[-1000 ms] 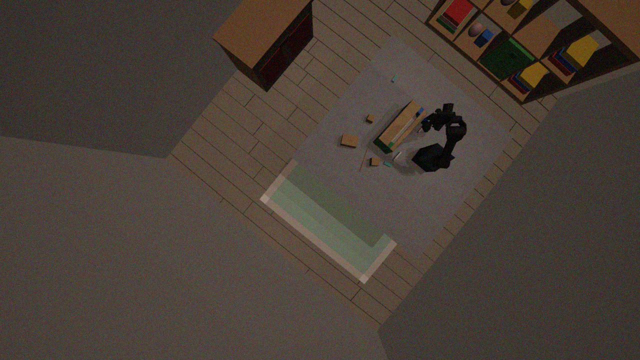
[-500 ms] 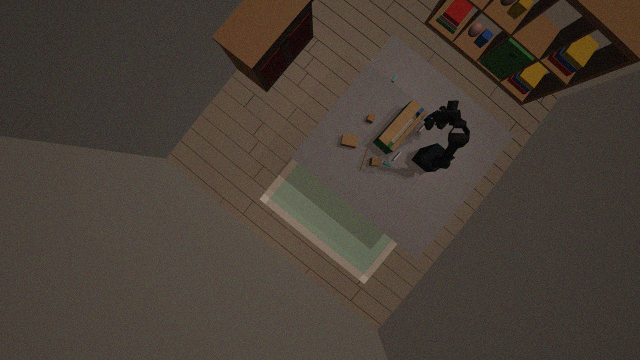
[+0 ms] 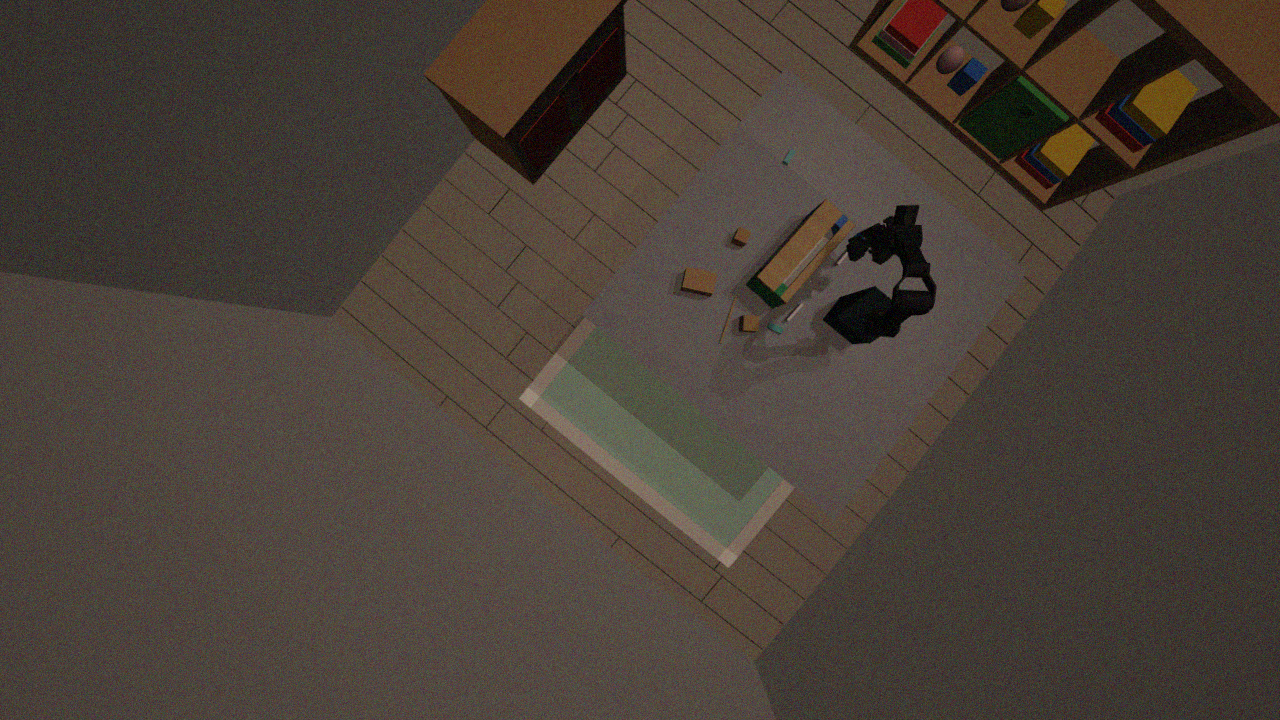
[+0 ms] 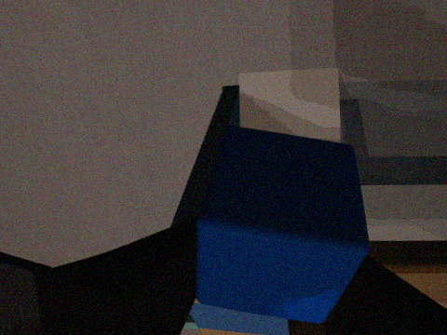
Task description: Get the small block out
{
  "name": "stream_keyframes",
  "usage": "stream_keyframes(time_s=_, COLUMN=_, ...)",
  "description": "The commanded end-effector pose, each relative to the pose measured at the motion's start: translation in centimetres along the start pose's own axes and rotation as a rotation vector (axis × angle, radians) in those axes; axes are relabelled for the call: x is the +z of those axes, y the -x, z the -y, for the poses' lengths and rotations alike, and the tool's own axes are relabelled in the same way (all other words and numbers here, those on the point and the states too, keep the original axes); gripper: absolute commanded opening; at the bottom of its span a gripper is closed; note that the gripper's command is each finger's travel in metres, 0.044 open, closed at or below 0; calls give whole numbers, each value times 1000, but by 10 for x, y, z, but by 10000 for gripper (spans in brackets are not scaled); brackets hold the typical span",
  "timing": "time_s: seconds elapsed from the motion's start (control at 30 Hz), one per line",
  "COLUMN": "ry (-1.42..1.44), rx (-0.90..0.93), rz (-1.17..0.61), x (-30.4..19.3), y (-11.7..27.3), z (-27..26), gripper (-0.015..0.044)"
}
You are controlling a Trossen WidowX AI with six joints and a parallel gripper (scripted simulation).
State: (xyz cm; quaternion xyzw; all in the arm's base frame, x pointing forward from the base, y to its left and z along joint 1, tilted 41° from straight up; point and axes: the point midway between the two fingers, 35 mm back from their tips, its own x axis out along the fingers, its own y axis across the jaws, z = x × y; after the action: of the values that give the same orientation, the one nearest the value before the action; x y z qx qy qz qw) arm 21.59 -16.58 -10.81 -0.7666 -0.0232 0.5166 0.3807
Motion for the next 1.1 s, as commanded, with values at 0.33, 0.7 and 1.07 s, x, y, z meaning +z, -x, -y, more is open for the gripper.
stream_keyframes(time_s=0.33, ry=-164, rx=69, rz=-29, x=1, y=31, z=30, gripper=0)
stream_keyframes(time_s=0.7, ry=-226, rx=93, rz=-50, x=2, y=42, z=41, gripper=0)
stream_keyframes(time_s=1.07, ry=-226, rx=93, rz=-50, x=2, y=42, z=41, gripper=0)
